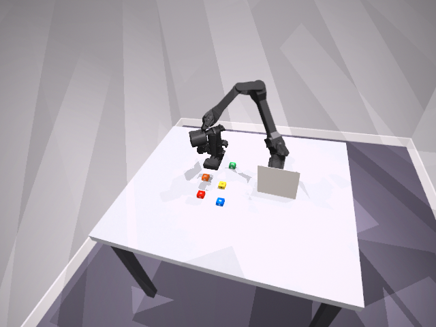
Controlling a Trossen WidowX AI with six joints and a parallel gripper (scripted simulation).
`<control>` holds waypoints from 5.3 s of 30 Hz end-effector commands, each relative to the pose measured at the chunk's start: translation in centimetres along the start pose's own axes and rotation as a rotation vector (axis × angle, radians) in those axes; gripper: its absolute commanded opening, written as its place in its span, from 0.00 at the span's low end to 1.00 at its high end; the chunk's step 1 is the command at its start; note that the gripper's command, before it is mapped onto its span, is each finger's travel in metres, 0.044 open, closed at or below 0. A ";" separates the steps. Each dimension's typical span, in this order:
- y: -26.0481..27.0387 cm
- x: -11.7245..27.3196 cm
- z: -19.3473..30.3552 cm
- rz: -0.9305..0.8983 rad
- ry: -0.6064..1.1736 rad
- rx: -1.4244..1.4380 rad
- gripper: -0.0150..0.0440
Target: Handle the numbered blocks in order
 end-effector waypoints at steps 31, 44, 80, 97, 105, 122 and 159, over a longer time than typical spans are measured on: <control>-0.4 -11.2 0.6 0.009 0.014 -0.007 0.93; -0.4 -11.4 0.6 0.009 0.014 -0.007 0.49; -0.4 -10.3 0.6 0.008 0.014 -0.007 0.46; -0.4 -9.9 0.6 0.008 0.014 -0.007 0.46; -0.4 -10.9 0.6 0.009 0.014 -0.007 0.46; -0.4 -11.4 0.6 0.009 0.014 -0.007 0.59; -1.3 0.4 0.4 0.001 0.013 -0.006 0.46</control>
Point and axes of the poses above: the point midway between the two fingers, 35 mm back from their tips, its own x axis back along the fingers, its own y axis across the jaws, z = x × y, the point moved 4 cm from there along x, back along the fingers, and after that the axes turned 5 degrees about x, right-handed, at the moved point
